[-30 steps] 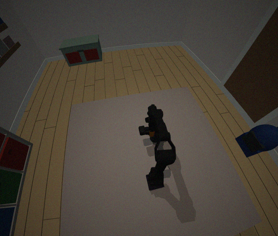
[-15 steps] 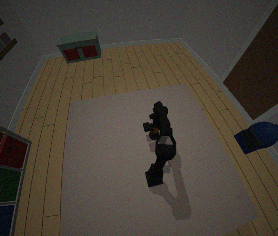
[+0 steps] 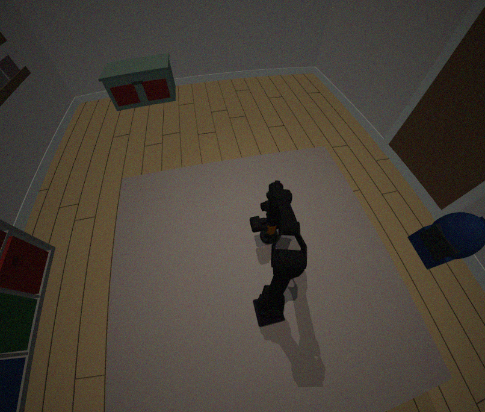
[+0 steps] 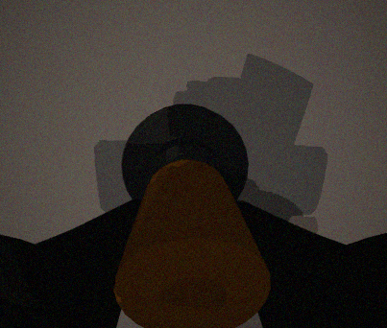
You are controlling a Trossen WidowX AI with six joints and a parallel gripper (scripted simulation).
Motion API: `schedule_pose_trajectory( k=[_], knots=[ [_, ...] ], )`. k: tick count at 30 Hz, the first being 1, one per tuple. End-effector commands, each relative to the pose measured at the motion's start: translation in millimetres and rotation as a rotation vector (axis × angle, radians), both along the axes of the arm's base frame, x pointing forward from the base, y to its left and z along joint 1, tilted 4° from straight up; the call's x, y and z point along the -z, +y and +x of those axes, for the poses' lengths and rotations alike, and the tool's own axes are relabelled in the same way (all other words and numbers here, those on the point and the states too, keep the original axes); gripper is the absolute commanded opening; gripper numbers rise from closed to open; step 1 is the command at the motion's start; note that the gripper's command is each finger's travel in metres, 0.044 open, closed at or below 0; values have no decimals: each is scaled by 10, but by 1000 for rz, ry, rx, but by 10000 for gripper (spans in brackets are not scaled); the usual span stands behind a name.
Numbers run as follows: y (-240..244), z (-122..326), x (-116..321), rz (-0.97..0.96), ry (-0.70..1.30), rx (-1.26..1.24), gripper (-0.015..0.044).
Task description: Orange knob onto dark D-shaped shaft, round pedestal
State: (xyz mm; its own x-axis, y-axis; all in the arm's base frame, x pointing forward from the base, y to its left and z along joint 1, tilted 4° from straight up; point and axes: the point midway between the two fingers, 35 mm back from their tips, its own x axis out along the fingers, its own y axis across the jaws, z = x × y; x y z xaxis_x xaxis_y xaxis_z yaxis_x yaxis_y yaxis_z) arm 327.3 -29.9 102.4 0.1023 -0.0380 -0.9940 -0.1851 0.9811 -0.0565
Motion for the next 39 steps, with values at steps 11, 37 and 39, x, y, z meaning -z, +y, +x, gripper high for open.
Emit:
schedule_pose_trajectory(
  k=[11, 37, 39],
  knots=[
    [13, 11, 12, 3, -4, -1, 0],
    [6, 29, -34, 1, -4, -26, 0],
    [6, 28, -35, -6, -1, -86, 0]
  ],
)
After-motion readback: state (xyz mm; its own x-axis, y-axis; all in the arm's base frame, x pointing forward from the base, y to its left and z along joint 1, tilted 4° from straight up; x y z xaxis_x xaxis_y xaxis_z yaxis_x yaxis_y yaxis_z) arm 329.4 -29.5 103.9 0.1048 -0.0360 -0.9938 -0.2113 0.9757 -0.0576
